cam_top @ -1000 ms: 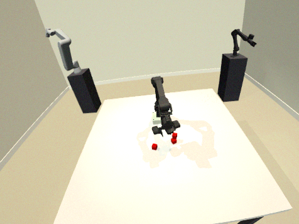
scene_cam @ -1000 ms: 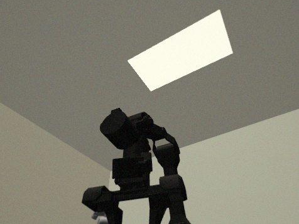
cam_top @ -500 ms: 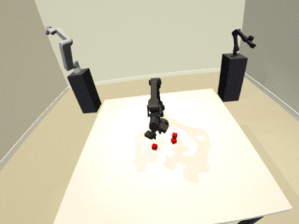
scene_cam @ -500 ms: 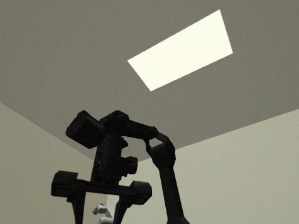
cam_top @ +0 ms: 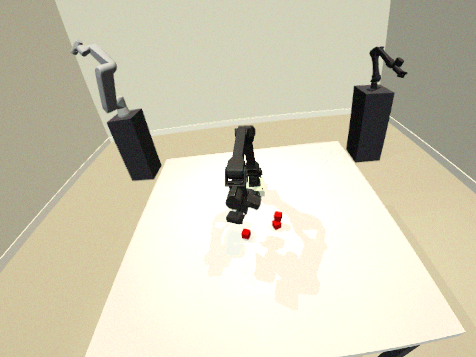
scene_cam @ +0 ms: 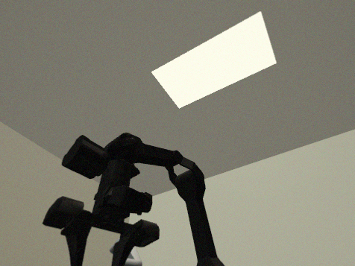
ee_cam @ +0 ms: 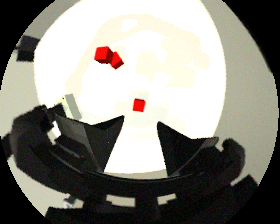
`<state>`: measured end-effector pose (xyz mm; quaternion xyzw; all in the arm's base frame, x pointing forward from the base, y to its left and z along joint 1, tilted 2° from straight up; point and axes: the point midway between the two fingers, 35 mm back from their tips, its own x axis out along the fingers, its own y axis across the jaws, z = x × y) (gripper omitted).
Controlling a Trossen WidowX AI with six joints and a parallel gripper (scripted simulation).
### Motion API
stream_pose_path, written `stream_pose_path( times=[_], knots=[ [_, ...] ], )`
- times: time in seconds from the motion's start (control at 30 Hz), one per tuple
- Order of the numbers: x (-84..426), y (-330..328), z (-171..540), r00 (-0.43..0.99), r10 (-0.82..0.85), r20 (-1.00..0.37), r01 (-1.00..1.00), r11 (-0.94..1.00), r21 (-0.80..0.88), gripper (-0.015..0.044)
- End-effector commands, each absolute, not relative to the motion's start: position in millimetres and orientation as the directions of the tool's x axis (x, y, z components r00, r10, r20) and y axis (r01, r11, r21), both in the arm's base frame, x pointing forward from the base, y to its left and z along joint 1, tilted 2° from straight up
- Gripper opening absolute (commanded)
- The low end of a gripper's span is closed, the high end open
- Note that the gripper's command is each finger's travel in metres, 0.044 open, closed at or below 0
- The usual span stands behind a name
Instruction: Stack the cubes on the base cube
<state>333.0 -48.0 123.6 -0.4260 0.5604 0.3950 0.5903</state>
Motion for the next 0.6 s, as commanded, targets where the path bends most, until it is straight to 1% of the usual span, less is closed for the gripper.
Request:
stream_pose_path(
  times=[0.0, 0.13, 0.57],
  knots=[
    [334.1, -48.3, 97.9, 0.052, -0.006, -0.999, -0.948, 0.316, -0.051, 0.0265],
    [334.0, -48.2, 68.5, 0.052, -0.006, -0.999, -0.948, 0.316, -0.051, 0.0265],
    [334.9, -48.3, 49.6, 0.052, -0.006, -0.999, -0.948, 0.316, -0.051, 0.0265]
  ],
)
